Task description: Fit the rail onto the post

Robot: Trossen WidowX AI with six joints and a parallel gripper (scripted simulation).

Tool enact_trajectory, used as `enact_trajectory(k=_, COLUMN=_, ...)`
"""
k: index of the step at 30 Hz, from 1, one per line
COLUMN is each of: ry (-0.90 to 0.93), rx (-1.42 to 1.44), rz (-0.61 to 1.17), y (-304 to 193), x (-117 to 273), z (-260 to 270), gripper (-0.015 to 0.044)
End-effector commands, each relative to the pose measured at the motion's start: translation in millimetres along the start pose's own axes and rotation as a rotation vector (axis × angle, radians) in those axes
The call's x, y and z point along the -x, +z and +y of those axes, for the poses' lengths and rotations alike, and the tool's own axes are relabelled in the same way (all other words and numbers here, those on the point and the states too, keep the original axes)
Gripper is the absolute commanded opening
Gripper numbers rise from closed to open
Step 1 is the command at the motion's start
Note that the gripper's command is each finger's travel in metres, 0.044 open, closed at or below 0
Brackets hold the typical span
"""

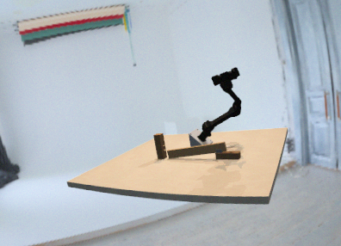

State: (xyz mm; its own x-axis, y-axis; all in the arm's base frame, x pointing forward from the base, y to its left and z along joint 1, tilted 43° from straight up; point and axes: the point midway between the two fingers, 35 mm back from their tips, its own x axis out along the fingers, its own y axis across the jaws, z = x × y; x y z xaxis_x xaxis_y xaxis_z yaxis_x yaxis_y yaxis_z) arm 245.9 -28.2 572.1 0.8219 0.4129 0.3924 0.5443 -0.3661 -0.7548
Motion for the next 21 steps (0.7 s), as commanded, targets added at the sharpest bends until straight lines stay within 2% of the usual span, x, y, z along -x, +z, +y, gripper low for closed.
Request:
enact_trajectory(k=1, ry=0.108, rx=-0.121, rz=0.022, y=-14.7, x=-10.8, z=59.9, gripper=0.0440)
enact_trajectory(k=11, ry=0.474, rx=-0.442, rz=0.015, y=-6.6, x=-15.5, z=226.9, gripper=0.0440)
enact_trajectory(k=21, ry=0.908, rx=-0.765, rz=-0.110, y=69.6, x=19.9, z=377.3, gripper=0.0440)
